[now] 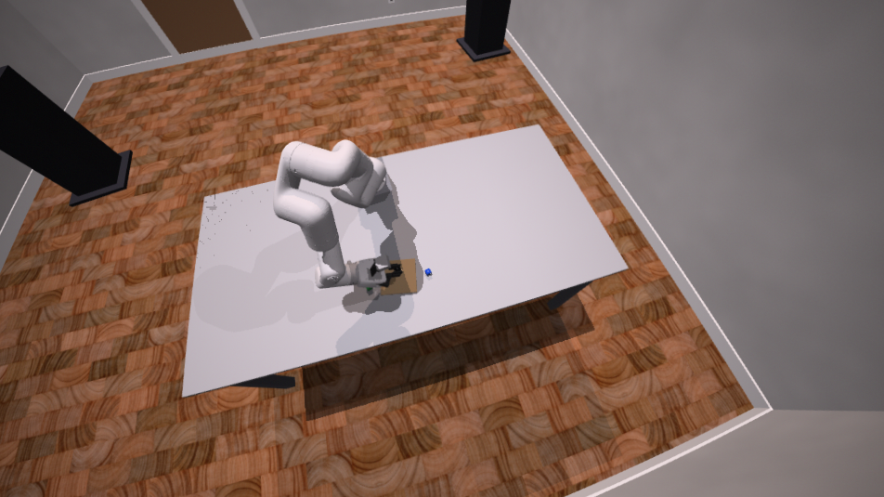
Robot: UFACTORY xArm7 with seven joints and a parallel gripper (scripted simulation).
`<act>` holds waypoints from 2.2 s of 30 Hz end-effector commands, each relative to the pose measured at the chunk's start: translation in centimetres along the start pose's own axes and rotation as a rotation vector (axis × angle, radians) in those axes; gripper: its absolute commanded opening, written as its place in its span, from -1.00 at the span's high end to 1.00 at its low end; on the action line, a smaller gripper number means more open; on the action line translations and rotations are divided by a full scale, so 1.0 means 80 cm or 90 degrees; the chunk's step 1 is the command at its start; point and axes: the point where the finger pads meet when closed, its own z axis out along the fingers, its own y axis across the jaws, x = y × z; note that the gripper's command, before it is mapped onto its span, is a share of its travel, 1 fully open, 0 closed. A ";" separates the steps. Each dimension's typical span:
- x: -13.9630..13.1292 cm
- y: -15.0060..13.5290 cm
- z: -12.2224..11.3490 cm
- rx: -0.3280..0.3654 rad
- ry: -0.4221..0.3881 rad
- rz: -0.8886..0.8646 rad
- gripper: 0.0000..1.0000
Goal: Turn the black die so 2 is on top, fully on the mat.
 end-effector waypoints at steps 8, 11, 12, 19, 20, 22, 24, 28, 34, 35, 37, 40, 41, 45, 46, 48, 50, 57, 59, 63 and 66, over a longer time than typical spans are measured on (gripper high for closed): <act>-0.030 0.002 0.017 -0.001 0.017 0.000 0.69; -0.033 0.002 0.019 -0.001 0.017 0.000 0.69; -0.033 0.002 0.019 -0.001 0.017 0.000 0.69; -0.034 0.002 0.019 -0.001 0.017 0.000 0.69; -0.034 0.002 0.019 -0.001 0.017 0.000 0.69; -0.034 0.002 0.019 -0.001 0.017 0.000 0.69; -0.034 0.002 0.019 -0.001 0.017 0.000 0.69; -0.034 0.002 0.019 -0.001 0.017 0.000 0.69; -0.034 0.002 0.019 -0.001 0.017 0.000 0.69; -0.034 0.002 0.019 -0.001 0.017 0.000 0.69; -0.034 0.002 0.019 -0.001 0.017 0.000 0.69; -0.034 0.002 0.019 -0.001 0.017 0.000 0.69; -0.034 0.002 0.019 -0.001 0.017 0.000 0.69; -0.034 0.002 0.019 -0.001 0.017 0.000 0.69; -0.034 0.002 0.019 -0.001 0.017 0.000 0.69; -0.034 0.002 0.019 -0.001 0.017 0.000 0.69; -0.034 0.002 0.019 -0.001 0.017 0.000 0.69; -0.035 0.002 0.019 -0.001 0.017 0.000 0.69; -0.036 0.002 0.020 -0.001 0.017 0.000 0.69; -0.038 0.002 0.021 -0.001 0.017 0.000 0.69; -0.041 0.002 0.023 -0.001 0.017 0.000 0.69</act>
